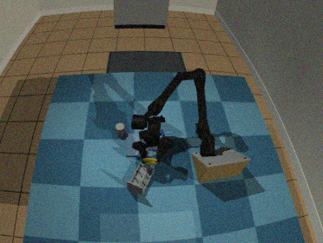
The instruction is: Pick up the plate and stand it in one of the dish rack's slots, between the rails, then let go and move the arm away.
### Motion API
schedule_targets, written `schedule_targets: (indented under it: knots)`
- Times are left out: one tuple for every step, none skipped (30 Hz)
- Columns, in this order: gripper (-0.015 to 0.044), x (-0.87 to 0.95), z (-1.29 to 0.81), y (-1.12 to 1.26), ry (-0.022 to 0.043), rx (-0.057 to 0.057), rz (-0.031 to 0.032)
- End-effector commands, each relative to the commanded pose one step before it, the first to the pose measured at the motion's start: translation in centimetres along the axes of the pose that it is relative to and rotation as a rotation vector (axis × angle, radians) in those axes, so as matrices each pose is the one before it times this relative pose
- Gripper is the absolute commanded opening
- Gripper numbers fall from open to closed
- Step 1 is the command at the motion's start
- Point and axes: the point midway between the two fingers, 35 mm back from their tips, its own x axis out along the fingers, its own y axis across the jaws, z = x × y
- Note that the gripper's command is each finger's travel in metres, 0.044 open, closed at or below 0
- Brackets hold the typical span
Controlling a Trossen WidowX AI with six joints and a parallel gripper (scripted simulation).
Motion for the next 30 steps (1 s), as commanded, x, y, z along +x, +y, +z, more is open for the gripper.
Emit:
schedule_targets:
  knots:
    - [0.0000,-0.334,-0.274,-0.118,-0.08371,-0.1129,-0.02037]
    - [0.0000,-0.087,-0.048,-0.034,-0.01633,-0.0240,-0.00620]
    - [0.0000,-0.091,-0.046,-0.032,-0.01610,-0.0242,-0.00675]
    - [0.0000,-0.097,-0.039,-0.035,-0.01581,-0.0247,-0.00742]
    - [0.0000,-0.101,-0.038,-0.033,-0.01555,-0.0249,-0.00796]
    - [0.0000,-0.105,-0.037,-0.031,-0.01526,-0.0251,-0.00848]
    - [0.0000,-0.108,-0.035,-0.029,-0.01495,-0.0252,-0.00899]
    - [0.0000,-0.111,-0.033,-0.027,-0.01463,-0.0254,-0.00948]
    - [0.0000,-0.115,-0.032,-0.026,-0.01429,-0.0256,-0.00996]
    - [0.0000,-0.118,-0.030,-0.024,-0.01393,-0.0258,-0.01043]
    - [0.0000,-0.121,-0.027,-0.023,-0.01356,-0.0260,-0.01088]
    - [0.0000,-0.124,-0.025,-0.021,-0.01318,-0.0261,-0.01131]
    - [0.0000,-0.127,-0.023,-0.020,-0.01278,-0.0263,-0.01173]
    - [0.0000,-0.130,-0.021,-0.019,-0.01236,-0.0265,-0.01212]
    - [0.0000,-0.133,-0.018,-0.018,-0.01194,-0.0267,-0.01251]
    - [0.0000,-0.135,-0.016,-0.017,-0.01151,-0.0269,-0.01288]
    - [0.0000,-0.138,-0.013,-0.017,-0.01106,-0.0270,-0.01323]
    - [0.0000,-0.140,-0.010,-0.016,-0.01060,-0.0272,-0.01354]
    - [0.0000,-0.116,-0.006,-0.013,-0.00829,-0.0223,-0.01126]
    - [0.0000,-0.070,-0.003,-0.008,-0.00482,-0.0134,-0.00685]
    - [0.0000,-0.024,-0.001,-0.003,-0.00158,-0.0045,-0.00230]
    - [0.0000,0.000,0.000,0.000,0.00000,0.0000,0.00000]
    - [0.0000,0.000,0.000,0.000,0.00000,0.0000,0.00000]
    - [0.0000,0.000,0.000,0.000,0.00000,0.0000,0.00000]
    - [0.0000,0.000,0.000,0.000,0.00000,0.0000,0.00000]
    - [0.0000,0.000,0.000,0.000,0.00000,0.0000,0.00000]
    - [0.0000,0.000,0.000,0.000,0.00000,0.0000,0.00000]
    - [0.0000,0.000,0.000,0.000,0.00000,0.0000,0.00000]
    - [0.0000,0.000,0.000,0.000,0.00000,0.0000,0.00000]
    - [0.0000,0.000,0.000,0.000,0.00000,0.0000,0.00000]
